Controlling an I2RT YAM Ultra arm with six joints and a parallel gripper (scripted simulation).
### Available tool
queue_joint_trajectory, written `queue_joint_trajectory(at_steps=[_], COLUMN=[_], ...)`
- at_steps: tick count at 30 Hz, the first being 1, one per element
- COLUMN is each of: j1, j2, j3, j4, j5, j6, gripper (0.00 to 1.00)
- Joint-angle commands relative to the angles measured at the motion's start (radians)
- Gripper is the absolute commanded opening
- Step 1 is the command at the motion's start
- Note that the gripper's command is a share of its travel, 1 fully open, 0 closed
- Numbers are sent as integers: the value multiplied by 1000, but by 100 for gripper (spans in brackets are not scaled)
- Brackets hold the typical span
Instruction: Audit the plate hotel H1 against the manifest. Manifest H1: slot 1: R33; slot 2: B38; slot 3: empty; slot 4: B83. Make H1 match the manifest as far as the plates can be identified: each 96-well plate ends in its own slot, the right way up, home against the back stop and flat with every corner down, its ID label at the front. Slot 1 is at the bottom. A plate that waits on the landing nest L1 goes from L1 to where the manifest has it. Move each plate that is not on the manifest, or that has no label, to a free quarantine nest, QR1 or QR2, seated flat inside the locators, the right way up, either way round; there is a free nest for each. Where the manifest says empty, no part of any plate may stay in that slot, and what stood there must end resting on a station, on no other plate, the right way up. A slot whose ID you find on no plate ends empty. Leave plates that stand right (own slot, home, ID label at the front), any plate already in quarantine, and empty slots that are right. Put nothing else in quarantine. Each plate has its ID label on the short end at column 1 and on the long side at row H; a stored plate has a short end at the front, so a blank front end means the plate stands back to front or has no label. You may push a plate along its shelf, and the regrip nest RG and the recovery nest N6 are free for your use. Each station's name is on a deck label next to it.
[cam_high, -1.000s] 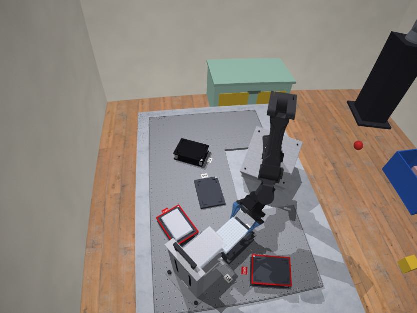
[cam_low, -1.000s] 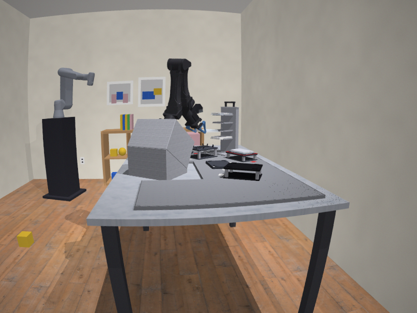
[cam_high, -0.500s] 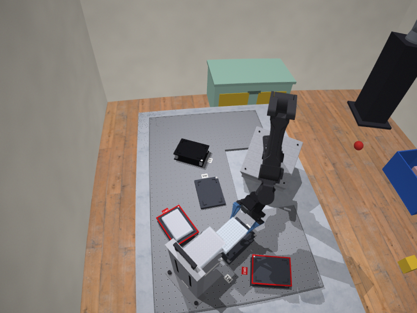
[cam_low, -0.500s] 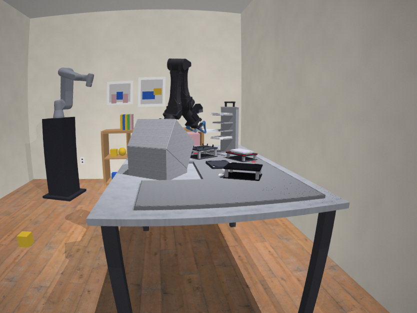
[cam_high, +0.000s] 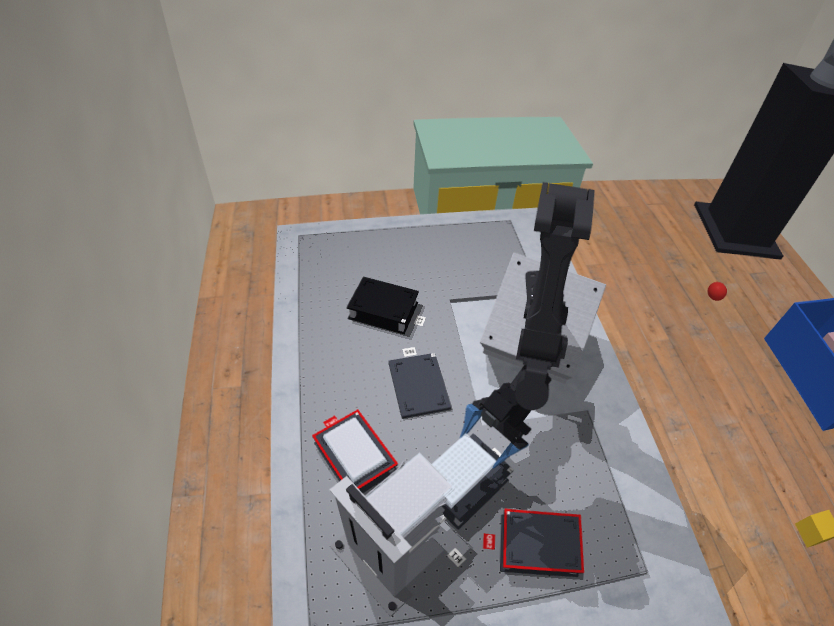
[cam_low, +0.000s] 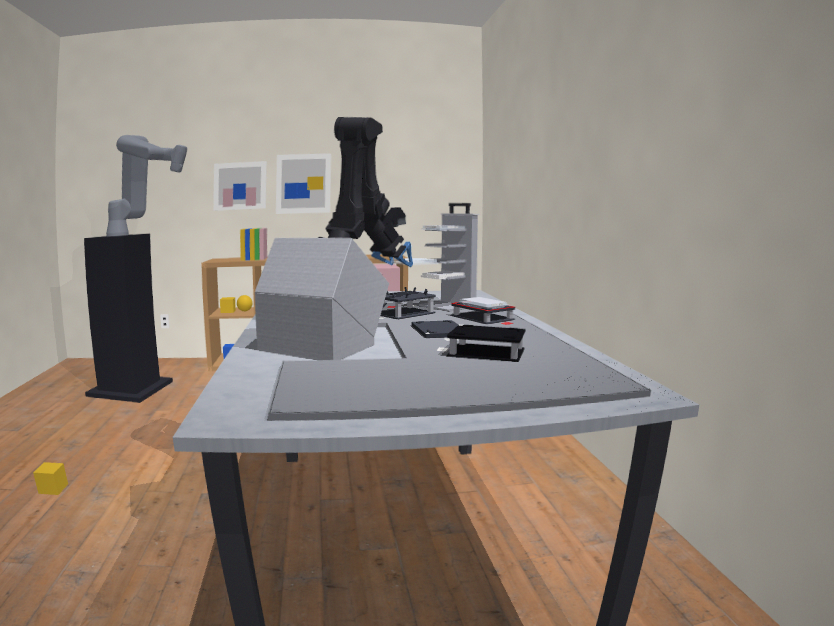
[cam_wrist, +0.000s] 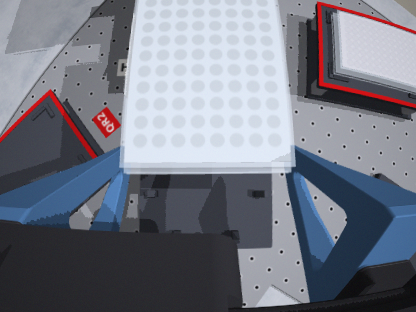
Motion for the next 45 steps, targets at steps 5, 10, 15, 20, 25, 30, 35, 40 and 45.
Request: queue_joint_trajectory(at_steps=[5,10,15,20,25,30,35,40,45], j1=[30,50,72,85,107,111,103,99,94], j2=[-42,-52,-60,-65,-73,-61,-25,-15,4], j3=[-35,-58,-81,-94,-116,-103,-132,-135,-135], j4=[30,40,51,58,69,87,95,107,132], j5=[33,53,73,86,107,116,113,113,112], j6=[12,17,24,28,35,35,33,32,31], gripper=[86,86,86,86,86,86,86,86,86])
